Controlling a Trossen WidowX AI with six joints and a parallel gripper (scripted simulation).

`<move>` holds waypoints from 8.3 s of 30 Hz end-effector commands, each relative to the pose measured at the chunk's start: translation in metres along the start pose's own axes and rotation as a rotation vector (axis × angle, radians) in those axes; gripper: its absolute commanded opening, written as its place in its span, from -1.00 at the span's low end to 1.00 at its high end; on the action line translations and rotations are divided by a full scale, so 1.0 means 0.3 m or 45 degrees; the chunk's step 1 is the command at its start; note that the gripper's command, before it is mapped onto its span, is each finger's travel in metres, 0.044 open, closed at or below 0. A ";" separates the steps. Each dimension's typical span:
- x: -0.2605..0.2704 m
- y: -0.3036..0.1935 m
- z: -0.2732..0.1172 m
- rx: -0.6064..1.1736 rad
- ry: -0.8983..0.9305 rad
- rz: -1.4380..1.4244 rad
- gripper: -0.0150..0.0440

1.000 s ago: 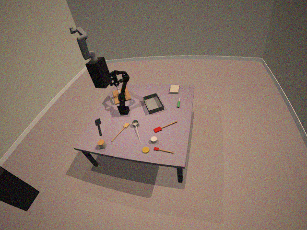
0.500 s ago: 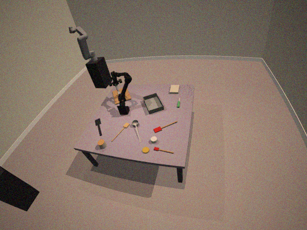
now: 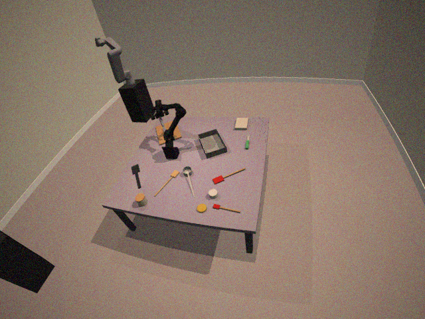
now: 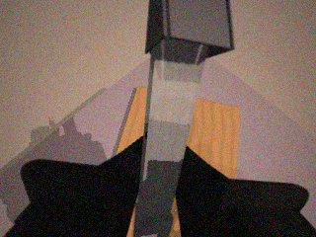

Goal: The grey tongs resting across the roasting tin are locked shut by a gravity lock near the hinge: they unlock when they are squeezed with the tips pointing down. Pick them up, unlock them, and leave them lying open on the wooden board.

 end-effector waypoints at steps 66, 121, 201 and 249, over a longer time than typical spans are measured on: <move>-0.066 -0.149 -0.163 -0.668 -0.039 0.014 -1.00; -0.006 0.034 0.029 0.219 -0.048 0.028 -1.00; -0.087 -0.026 0.222 0.837 -0.347 0.132 -1.00; -0.147 -0.150 0.352 0.828 -0.360 0.127 -0.47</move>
Point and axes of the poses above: the point midway between the two fingers, 35 mm back from their tips, its own z axis out along the fingers, its own x axis across the jaws, y = z × x, the point moved 7 cm from there along -z, back along the fingers, and after that the axes turned 13 degrees about z, right-handed, at the moved point
